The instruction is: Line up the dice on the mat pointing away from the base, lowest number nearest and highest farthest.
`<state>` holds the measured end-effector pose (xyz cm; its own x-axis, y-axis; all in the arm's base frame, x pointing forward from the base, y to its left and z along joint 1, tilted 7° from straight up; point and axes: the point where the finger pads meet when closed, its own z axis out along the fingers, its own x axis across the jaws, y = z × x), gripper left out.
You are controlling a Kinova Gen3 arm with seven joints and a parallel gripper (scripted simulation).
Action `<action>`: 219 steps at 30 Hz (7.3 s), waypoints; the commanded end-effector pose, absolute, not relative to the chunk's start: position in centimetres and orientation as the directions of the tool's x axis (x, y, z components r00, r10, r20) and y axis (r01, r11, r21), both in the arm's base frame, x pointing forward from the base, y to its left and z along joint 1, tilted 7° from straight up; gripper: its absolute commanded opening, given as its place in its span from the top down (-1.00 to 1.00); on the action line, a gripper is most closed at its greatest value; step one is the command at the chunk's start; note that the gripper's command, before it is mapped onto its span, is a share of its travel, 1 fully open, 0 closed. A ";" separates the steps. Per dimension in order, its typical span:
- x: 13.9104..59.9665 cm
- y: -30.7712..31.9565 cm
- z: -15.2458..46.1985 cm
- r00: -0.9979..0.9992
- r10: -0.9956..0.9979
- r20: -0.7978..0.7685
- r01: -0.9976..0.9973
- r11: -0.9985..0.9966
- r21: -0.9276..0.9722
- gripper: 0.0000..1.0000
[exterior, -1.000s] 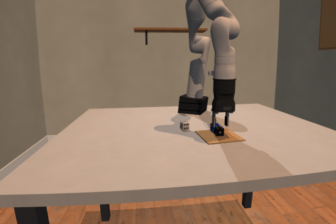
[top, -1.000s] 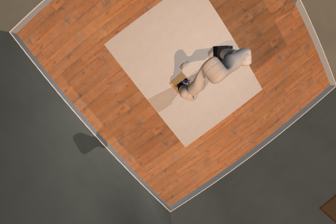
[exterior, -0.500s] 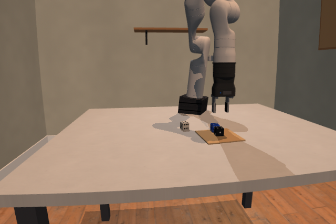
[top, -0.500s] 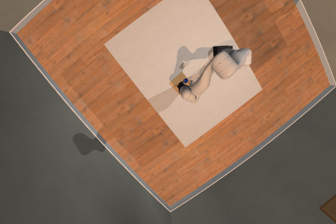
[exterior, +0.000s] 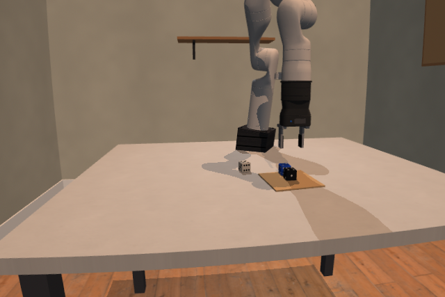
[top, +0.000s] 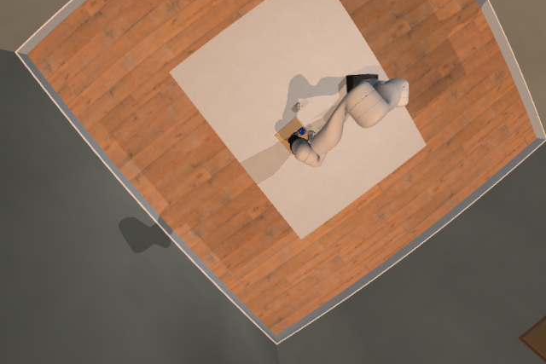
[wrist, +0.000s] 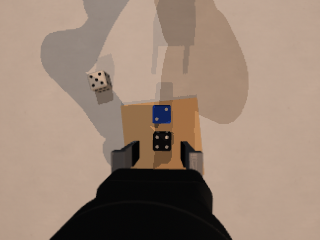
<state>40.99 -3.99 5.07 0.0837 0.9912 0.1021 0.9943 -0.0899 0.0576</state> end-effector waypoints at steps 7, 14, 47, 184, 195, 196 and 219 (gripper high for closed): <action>41.0 -4.0 5.1 0.084 0.991 0.102 0.994 -0.090 0.059 -1.00; 40.1 -5.2 4.9 0.060 0.993 0.098 0.996 -0.066 0.062 -1.00; 29.7 -14.0 2.7 -0.187 0.979 0.082 0.980 0.180 0.084 -0.74; 30.1 -13.5 -2.4 -0.187 0.979 0.082 0.980 0.180 0.085 -0.74; 30.1 -13.5 -2.4 -0.187 0.979 0.082 0.980 0.180 0.085 -0.74; 30.1 -13.5 -2.4 -0.187 0.979 0.082 0.980 0.180 0.085 -0.74; 30.1 -13.5 -2.4 -0.187 0.979 0.082 0.980 0.180 0.085 -0.74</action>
<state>30.07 -13.51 -2.47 -0.1874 0.9788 0.0830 0.9800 0.1806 0.0836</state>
